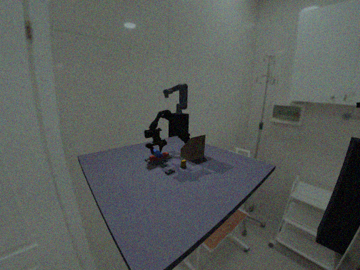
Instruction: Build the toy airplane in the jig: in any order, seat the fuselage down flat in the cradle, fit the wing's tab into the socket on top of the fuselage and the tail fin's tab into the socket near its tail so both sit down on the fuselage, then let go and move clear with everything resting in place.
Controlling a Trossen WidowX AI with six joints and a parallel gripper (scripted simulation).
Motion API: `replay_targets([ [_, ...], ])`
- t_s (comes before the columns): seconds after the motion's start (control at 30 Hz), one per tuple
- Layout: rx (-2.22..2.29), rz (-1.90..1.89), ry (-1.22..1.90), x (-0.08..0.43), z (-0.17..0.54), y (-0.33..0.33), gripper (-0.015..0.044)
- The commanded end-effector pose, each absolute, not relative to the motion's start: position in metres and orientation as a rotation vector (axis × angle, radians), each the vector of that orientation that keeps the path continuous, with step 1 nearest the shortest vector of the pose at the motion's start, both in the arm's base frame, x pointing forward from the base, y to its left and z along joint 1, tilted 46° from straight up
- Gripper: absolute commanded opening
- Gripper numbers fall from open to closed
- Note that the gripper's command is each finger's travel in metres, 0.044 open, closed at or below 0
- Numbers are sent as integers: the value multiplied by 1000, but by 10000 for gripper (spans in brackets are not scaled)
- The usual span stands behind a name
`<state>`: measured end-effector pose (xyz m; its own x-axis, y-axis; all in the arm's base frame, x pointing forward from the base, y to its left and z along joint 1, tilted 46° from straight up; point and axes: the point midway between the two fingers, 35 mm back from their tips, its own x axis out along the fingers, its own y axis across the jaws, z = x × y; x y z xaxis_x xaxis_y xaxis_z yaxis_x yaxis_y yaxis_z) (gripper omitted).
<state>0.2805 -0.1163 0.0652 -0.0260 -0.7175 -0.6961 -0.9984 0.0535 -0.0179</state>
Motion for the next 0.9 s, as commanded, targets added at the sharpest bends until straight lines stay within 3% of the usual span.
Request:
replay_targets([
  [0.0,-1717,675,1799,281,65,-116,440],
  [0.2,-1716,676,1798,281,67,-114,440],
  [0.4,-1719,685,1801,284,121,-57,440],
  [0.57,-1710,669,1803,283,123,-55,440],
  [0.87,-1161,-68,1730,285,123,-55,440],
])
